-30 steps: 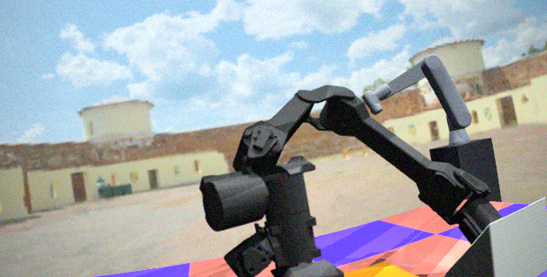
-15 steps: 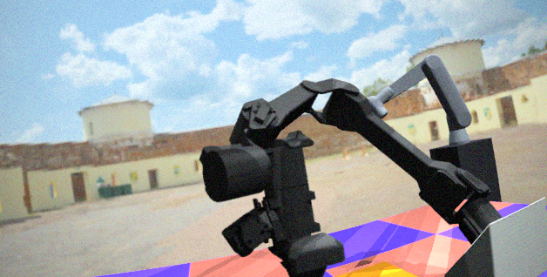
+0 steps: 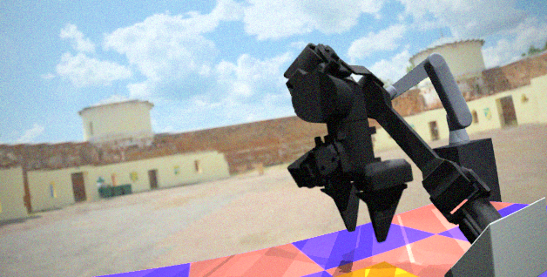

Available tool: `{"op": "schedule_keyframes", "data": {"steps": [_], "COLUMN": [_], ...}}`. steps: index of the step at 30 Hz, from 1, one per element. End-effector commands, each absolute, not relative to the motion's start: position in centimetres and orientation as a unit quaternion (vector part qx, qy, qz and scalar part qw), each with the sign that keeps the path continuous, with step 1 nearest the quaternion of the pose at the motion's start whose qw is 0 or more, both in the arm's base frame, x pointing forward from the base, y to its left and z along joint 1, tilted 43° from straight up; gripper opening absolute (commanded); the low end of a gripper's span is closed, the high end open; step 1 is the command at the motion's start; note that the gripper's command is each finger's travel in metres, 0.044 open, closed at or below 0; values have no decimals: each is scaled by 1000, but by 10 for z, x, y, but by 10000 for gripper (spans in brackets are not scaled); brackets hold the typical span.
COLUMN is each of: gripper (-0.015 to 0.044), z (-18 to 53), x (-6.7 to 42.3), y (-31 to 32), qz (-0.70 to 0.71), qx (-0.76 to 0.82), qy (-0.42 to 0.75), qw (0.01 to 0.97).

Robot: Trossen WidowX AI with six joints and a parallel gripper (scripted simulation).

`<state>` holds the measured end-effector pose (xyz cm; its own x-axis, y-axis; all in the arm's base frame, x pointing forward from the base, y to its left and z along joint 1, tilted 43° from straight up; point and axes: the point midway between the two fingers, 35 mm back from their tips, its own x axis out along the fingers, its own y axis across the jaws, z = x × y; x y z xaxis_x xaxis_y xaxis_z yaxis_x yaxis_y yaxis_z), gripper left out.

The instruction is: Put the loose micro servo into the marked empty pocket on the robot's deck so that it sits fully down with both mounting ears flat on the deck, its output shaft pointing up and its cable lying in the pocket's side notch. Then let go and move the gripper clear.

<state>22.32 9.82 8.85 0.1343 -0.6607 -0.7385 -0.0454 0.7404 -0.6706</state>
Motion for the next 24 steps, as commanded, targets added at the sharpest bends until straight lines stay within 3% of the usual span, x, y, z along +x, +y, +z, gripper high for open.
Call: {"op": "schedule_keyframes", "data": {"steps": [1,24], "gripper": [440,440], "z": [90,117], "x": [213,214], "y": [95,127], "qz": [-227,-201], "qx": [-283,-319], "qy": [623,628], "qw": [693,681]}}
